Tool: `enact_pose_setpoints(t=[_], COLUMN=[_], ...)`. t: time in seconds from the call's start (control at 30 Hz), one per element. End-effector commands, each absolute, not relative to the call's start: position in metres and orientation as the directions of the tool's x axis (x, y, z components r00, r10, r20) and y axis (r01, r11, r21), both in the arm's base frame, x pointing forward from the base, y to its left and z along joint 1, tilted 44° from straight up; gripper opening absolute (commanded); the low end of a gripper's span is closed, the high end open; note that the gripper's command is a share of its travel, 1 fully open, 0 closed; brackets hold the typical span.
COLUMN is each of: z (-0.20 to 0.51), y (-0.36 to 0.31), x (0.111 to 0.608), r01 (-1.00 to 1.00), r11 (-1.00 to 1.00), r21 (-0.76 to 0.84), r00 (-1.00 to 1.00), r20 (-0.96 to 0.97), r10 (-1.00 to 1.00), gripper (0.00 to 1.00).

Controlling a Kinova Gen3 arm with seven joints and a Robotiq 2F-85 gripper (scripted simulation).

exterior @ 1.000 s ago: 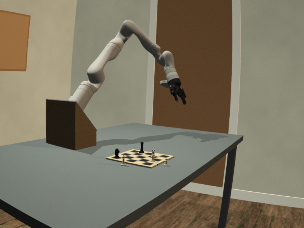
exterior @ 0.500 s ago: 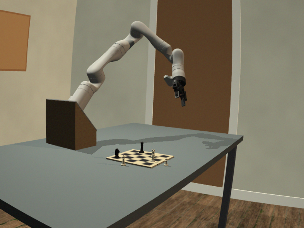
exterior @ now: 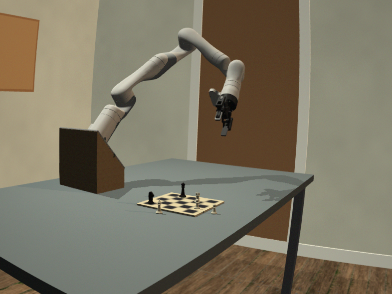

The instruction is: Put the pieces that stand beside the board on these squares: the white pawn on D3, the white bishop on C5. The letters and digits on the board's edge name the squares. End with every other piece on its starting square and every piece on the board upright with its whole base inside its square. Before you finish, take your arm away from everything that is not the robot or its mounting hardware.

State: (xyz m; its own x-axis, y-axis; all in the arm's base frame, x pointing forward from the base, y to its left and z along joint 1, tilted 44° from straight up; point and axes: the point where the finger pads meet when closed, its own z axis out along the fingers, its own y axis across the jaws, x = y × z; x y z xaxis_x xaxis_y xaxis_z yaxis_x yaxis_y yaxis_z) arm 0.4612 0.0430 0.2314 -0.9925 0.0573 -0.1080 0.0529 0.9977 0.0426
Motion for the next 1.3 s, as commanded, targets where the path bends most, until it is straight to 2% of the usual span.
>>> enact_pose_setpoints(t=[0.0, 1.2, 1.27], z=[0.221, 0.201, 0.196], y=[0.032, 0.001, 0.008], x=[0.461, 0.450, 0.452], r01=[0.054, 0.001, -0.058], r11=[0.998, 1.000, 0.998], r21=[0.034, 0.001, -0.006], r00=[-0.995, -1.000, -0.998], r20=[-0.080, -0.002, 0.006], r10=[0.057, 0.002, -0.058], gripper=[1.00, 1.00, 1.00])
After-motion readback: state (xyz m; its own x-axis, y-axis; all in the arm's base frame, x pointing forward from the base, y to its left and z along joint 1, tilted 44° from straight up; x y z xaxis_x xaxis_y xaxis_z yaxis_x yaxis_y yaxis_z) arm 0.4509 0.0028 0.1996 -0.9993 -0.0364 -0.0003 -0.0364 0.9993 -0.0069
